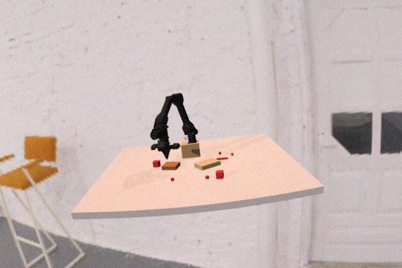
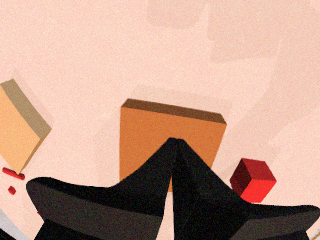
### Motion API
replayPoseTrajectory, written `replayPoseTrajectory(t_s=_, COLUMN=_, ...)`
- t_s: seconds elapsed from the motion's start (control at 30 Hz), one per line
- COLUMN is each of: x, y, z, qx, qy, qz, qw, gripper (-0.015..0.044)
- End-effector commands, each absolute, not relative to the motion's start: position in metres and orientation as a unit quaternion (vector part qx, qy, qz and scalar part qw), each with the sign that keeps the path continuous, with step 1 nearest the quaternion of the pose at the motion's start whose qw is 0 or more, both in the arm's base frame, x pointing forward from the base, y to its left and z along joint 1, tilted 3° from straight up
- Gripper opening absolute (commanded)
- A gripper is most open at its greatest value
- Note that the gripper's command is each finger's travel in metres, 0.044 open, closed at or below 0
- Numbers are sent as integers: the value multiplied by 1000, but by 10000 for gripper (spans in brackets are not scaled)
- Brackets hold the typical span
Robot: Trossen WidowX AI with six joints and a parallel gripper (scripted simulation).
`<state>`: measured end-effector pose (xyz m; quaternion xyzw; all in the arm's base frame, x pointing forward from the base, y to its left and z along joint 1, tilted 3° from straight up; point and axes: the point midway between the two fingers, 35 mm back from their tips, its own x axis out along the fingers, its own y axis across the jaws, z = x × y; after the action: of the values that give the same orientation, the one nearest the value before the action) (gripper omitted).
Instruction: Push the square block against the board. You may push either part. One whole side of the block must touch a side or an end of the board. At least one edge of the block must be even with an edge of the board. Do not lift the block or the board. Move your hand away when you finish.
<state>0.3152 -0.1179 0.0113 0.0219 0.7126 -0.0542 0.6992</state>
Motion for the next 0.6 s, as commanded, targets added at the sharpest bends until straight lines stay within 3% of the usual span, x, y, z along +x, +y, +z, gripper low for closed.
replayPoseTrajectory(t_s=0.0, x=317, y=-119, z=14, qx=18, qy=709, qz=-55, qw=703, gripper=0)
replayPoseTrajectory(t_s=0.57, x=344, y=-122, z=15, qx=18, qy=709, qz=-55, qw=703, gripper=0)
